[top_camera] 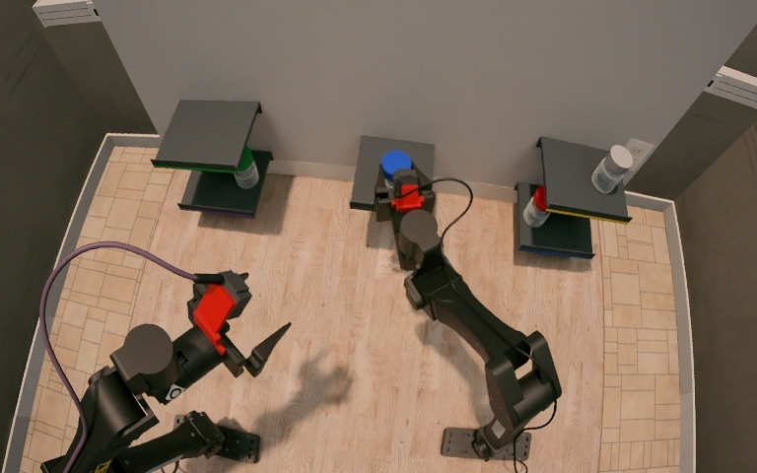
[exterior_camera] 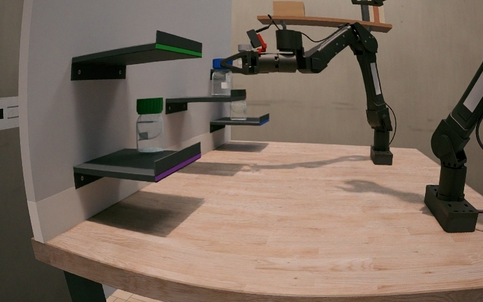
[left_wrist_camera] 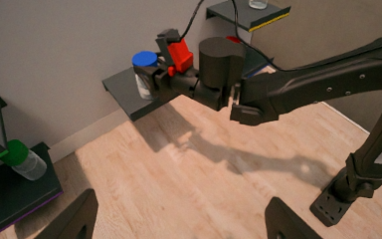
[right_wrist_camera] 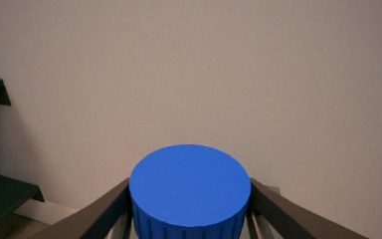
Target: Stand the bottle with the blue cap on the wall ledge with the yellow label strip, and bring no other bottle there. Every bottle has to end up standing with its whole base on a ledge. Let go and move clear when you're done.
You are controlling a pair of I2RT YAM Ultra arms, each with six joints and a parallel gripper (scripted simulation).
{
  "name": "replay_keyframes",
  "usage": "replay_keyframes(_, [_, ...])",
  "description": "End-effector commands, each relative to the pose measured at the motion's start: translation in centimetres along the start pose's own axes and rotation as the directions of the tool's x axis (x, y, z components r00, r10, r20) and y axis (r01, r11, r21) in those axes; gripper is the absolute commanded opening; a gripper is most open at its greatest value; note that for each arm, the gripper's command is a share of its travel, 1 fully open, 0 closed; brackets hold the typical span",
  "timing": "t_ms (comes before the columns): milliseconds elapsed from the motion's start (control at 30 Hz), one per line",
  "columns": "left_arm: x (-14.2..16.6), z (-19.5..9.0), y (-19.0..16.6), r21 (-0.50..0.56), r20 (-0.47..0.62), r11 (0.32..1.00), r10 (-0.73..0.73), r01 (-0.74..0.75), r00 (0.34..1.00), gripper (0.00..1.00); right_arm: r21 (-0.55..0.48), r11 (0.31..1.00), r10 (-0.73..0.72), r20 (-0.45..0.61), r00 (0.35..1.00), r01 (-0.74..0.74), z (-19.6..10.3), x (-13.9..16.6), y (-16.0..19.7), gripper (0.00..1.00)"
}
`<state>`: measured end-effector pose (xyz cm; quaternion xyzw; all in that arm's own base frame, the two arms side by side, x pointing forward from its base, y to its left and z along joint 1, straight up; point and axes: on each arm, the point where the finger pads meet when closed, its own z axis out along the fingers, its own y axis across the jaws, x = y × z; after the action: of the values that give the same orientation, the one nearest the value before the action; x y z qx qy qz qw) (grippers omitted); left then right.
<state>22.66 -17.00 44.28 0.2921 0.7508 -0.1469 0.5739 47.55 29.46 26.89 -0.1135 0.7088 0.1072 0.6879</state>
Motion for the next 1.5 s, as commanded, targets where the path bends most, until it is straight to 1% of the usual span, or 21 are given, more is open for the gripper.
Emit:
replay_keyframes(0, [-0.7,-1.1,0.0,-0.001,0.016,1.000,-0.001,0.001,1.000,0.89,0.001,1.000,0.016,0.062,0.998,-0.016,-0.2,-2.9,-0.2,0.60])
replay_keyframes(100, [-0.7,-1.1,0.0,-0.001,0.016,1.000,-0.001,0.001,1.000,0.89,0.001,1.000,0.016,0.062,0.998,-0.016,-0.2,-2.9,-0.2,0.58])
replay_keyframes(267, [-0.7,-1.1,0.0,-0.001,0.016,1.000,-0.001,0.001,1.000,0.89,0.001,1.000,0.016,0.062,0.998,-0.016,-0.2,-2.9,-0.2,0.51])
replay_keyframes(367, [-0.7,-1.1,0.0,-0.001,0.016,1.000,-0.001,0.001,1.000,0.89,0.001,1.000,0.016,0.062,0.998,-0.016,-0.2,-2.9,-0.2,0.17])
replay_keyframes(400, [-0.7,-1.1,0.0,-0.001,0.016,1.000,-0.001,0.001,1.000,0.89,0.006,1.000,0.020,0.075,0.997,-0.021,-0.2,-3.5,-0.2,0.06])
replay_keyframes(467, [-0.7,-1.1,0.0,-0.001,0.016,1.000,-0.001,0.001,1.000,0.89,0.007,1.000,0.013,0.054,0.998,-0.013,-0.2,-3.1,-0.2,0.28])
replay_keyframes(533, [-0.7,-1.1,0.0,-0.001,0.016,1.000,-0.001,0.001,1.000,0.89,0.007,1.000,0.012,0.051,0.999,-0.012,-0.2,-3.7,-0.2,0.50])
replay_keyframes(600, [-0.7,-1.1,0.0,-0.001,0.016,1.000,-0.001,0.001,1.000,0.89,0.007,1.000,0.012,0.051,0.999,-0.012,-0.3,-5.1,-0.2,0.50])
replay_keyframes(667, [-0.7,-1.1,0.0,-0.001,0.016,1.000,-0.001,0.001,1.000,0.89,0.007,1.000,0.012,0.051,0.999,-0.012,-0.3,-5.1,-0.2,0.50])
replay_keyframes(800, [-0.7,-1.1,0.0,-0.001,0.016,1.000,-0.001,0.001,1.000,0.89,0.008,1.000,0.012,0.051,0.999,-0.012,-0.5,-8.2,-0.3,0.50])
replay_keyframes(1067, [-0.7,-1.1,0.0,-0.001,0.016,1.000,-0.001,0.001,1.000,0.89,0.008,1.000,0.004,0.051,0.999,-0.005,-0.7,-11.8,-0.3,0.50])
replay_keyframes(1267, [-0.7,-1.1,0.0,-0.001,0.016,1.000,-0.001,0.001,1.000,0.89,0.008,1.000,0.005,0.046,0.999,-0.005,-0.7,-11.9,-0.3,0.50])
replay_keyframes(1367, [-0.7,-1.1,0.0,-0.001,0.016,1.000,-0.001,0.001,1.000,0.89,0.008,1.000,-0.010,0.003,1.000,0.010,-0.7,-11.3,-0.3,0.50])
replay_keyframes(1433, [-0.7,-1.1,0.0,-0.001,0.016,1.000,-0.001,0.001,1.000,0.89,0.007,1.000,-0.028,-0.045,0.999,0.028,-0.6,-11.1,-0.2,0.50])
replay_keyframes(1467, [-0.7,-1.1,0.0,-0.001,0.016,1.000,-0.001,0.001,1.000,0.89,-0.027,0.999,-0.021,-0.027,0.999,0.020,-0.6,-12.3,0.4,0.50])
